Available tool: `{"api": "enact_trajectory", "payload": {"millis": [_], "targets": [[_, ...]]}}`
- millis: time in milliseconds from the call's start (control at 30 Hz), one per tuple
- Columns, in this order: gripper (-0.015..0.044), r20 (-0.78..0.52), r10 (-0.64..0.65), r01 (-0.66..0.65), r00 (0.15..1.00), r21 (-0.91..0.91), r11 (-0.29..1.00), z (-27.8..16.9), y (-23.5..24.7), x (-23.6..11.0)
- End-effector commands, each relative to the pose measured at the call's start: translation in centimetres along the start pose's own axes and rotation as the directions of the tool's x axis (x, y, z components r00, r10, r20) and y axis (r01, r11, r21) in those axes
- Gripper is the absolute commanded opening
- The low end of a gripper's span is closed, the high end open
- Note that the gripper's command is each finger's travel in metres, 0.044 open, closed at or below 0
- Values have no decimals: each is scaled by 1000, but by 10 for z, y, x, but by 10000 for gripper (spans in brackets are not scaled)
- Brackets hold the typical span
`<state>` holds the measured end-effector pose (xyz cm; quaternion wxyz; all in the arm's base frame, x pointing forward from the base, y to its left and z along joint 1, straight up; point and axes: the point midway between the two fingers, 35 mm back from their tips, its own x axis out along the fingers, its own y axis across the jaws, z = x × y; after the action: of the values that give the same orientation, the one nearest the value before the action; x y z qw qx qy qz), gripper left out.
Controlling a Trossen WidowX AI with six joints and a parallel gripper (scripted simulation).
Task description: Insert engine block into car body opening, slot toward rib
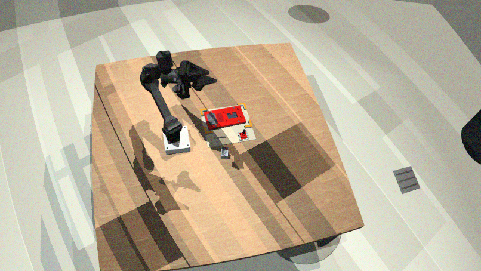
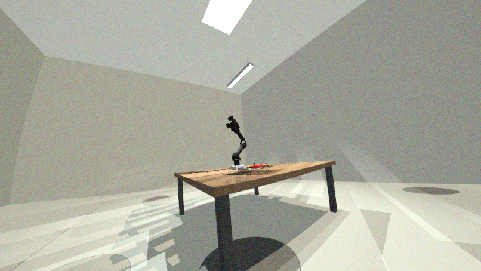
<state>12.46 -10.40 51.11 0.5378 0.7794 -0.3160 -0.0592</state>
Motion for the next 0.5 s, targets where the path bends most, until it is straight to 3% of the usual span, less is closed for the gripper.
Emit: {"api": "enact_trajectory", "payload": {"millis": [0,467], "targets": [[440,53,-71,70,996,30,997,27,-14,19],[440,166,-329,320,930,77,944,88,-79,64]]}}
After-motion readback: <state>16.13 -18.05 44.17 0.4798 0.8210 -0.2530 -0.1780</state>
